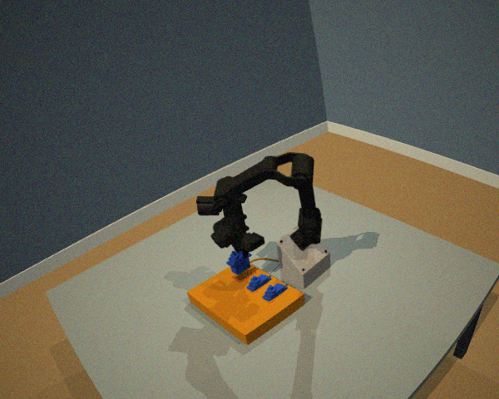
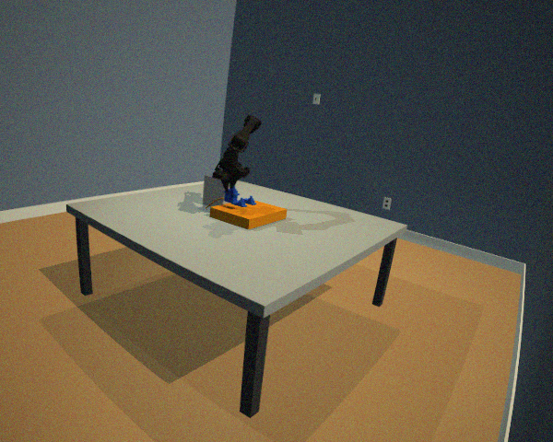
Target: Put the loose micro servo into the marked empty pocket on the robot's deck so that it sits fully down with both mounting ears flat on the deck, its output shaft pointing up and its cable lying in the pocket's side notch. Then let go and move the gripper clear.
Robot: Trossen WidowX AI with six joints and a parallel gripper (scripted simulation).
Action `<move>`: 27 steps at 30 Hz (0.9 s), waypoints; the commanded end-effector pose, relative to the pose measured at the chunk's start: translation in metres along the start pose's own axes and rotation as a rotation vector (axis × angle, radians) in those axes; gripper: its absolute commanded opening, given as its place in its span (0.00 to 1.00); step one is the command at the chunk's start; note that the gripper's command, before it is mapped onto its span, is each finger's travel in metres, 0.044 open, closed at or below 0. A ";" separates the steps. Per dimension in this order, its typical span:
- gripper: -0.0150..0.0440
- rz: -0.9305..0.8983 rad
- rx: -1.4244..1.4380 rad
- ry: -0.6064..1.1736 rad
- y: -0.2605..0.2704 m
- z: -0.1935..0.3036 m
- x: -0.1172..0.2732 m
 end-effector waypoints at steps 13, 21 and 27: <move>0.25 0.005 0.009 -0.004 -0.001 0.007 -0.016; 0.25 0.005 0.009 -0.004 -0.001 0.007 -0.020; 0.25 0.005 0.009 -0.004 -0.001 0.007 -0.020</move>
Point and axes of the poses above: the point midway between the two fingers, 35 mm back from their tips, its own x axis back along the fingers, its own y axis across the jaws, z = x × y, the point moved 10 cm from there along x, back along the fingers, and after that the axes turned 11 degrees about -x, right-handed, at the moved point
